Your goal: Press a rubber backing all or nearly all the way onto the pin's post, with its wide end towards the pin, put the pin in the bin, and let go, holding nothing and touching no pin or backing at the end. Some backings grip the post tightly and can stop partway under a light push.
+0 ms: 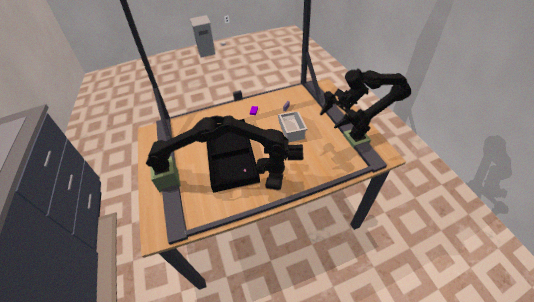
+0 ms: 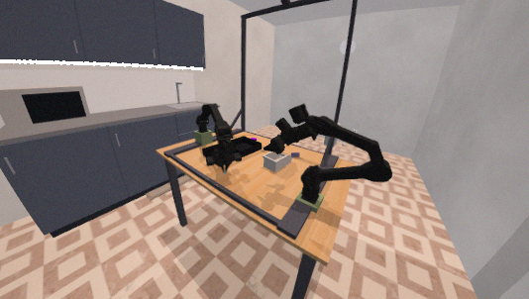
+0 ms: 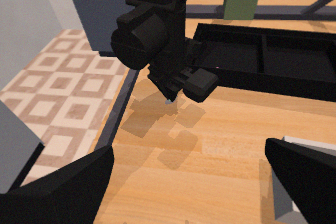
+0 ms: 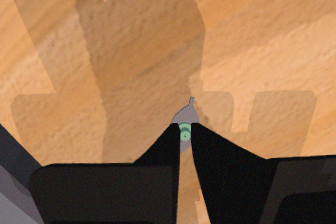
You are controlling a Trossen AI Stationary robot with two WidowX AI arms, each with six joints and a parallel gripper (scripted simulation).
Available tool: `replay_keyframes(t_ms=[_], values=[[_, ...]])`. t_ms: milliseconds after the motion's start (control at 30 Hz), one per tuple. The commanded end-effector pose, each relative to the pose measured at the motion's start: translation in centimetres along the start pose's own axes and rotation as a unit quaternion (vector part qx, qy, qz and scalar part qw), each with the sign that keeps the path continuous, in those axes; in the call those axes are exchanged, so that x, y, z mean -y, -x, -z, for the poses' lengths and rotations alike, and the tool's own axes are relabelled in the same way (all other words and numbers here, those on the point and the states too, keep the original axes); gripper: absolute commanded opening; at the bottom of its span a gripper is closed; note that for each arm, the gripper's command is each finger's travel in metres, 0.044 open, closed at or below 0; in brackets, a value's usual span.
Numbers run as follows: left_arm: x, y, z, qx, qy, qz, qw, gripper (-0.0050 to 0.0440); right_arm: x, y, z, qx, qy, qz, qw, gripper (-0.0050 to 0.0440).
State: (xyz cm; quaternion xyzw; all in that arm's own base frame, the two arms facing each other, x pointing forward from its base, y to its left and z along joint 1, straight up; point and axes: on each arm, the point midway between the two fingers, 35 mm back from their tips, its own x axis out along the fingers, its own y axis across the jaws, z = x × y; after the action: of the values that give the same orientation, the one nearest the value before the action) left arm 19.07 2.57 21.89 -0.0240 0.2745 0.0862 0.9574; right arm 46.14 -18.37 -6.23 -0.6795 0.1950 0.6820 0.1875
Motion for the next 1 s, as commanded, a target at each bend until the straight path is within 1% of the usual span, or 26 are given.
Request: replay_keyframes(t_ms=[0, 100, 133, 233, 400, 433, 467, 500, 633, 700, 800, 900, 967], values=[[0.0, 0.3, -0.4, 0.006, 0.002, 0.000, 1.000, 0.0440, 0.1, 1.2, 0.6, -0.015, 0.001, 0.003, 1.000, -0.0050], [0.0, 0.3, -0.4, 0.006, 0.002, 0.000, 1.000, 0.0440, 0.1, 1.2, 0.6, -0.015, 0.001, 0.003, 1.000, -0.0050], [0.0, 0.3, -0.4, 0.006, 0.002, 0.000, 1.000, 0.0440, 0.1, 1.2, 0.6, -0.015, 0.001, 0.003, 1.000, 0.0024], [0.0, 0.3, -0.4, 0.006, 0.002, 0.000, 1.000, 0.0440, 0.1, 1.2, 0.6, -0.015, 0.001, 0.003, 1.000, 0.0093], [0.0, 0.3, -0.4, 0.006, 0.002, 0.000, 1.000, 0.0440, 0.1, 1.2, 0.6, -0.015, 0.001, 0.003, 1.000, 0.0093], [0.0, 0.3, -0.4, 0.006, 0.002, 0.000, 1.000, 0.0440, 0.1, 1.2, 0.6, -0.015, 0.001, 0.003, 1.000, 0.0117], [0.0, 0.3, -0.4, 0.006, 0.002, 0.000, 1.000, 0.0440, 0.2, 2.6, 1.0, -0.027, 0.002, 0.005, 1.000, 0.0141], [0.0, 0.3, -0.4, 0.006, 0.002, 0.000, 1.000, 0.0440, 0.2, 2.9, 1.1, -0.029, 0.002, 0.005, 1.000, 0.0153], [0.0, 0.3, -0.4, 0.006, 0.002, 0.000, 1.000, 0.0440, 0.2, 3.9, 1.0, -0.029, 0.002, 0.005, 1.000, 0.0153], [0.0, 0.3, -0.4, 0.006, 0.002, 0.000, 1.000, 0.0440, 0.2, 3.9, 1.0, -0.029, 0.002, 0.005, 1.000, 0.0153], [0.0, 0.3, -0.4, 0.006, 0.002, 0.000, 1.000, 0.0440, 0.2, 4.8, 1.0, -0.029, 0.002, 0.005, 1.000, 0.0225], [0.0, 0.3, -0.4, 0.006, 0.002, 0.000, 1.000, 0.0440, 0.1, 6.6, 0.9, -0.029, 0.002, 0.005, 1.000, 0.0297], [0.0, 0.3, -0.4, 0.006, 0.002, 0.000, 1.000, 0.0440, 0.1, 6.6, 0.9, -0.029, 0.002, 0.005, 1.000, 0.0297]])
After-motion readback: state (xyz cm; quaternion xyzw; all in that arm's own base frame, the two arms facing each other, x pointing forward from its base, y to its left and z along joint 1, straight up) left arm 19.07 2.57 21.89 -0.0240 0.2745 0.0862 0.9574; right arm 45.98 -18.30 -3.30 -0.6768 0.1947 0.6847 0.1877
